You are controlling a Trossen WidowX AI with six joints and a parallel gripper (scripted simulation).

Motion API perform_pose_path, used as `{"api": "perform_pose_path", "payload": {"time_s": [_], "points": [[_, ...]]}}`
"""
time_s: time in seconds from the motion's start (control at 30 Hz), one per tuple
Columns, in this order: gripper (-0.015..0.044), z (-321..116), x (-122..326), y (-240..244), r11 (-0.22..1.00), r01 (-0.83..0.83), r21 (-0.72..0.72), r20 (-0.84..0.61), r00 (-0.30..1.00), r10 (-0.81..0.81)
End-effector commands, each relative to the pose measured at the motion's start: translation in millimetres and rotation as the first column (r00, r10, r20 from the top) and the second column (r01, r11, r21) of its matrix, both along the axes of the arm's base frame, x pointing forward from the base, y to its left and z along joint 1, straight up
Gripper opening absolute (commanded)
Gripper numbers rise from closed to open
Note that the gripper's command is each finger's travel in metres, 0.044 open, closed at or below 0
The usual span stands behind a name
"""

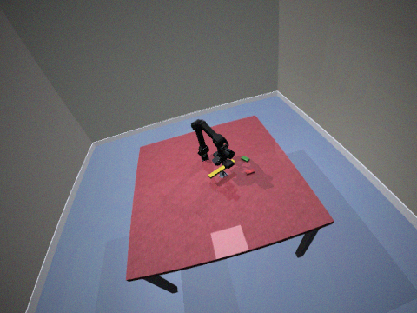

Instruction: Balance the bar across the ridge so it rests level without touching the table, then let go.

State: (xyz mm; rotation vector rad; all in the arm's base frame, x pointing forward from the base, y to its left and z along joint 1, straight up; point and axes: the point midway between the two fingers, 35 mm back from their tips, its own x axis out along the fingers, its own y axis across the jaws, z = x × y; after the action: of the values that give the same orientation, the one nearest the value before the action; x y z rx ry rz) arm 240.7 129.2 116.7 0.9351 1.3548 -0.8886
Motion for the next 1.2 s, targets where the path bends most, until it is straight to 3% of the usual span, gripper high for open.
{"api": "perform_pose_path", "payload": {"time_s": [0.0,0.1,1.17], "points": [[0.0105,0.0,0.0,0.0,1.0,0.0,0.0,0.0,1.0,0.0],[0.0167,0.0,0.0,0.0,1.0,0.0,0.0,0.0,1.0,0.0],[0.0171,0.0,0.0,0.0,1.0,0.0,0.0,0.0,1.0,0.0]]}}
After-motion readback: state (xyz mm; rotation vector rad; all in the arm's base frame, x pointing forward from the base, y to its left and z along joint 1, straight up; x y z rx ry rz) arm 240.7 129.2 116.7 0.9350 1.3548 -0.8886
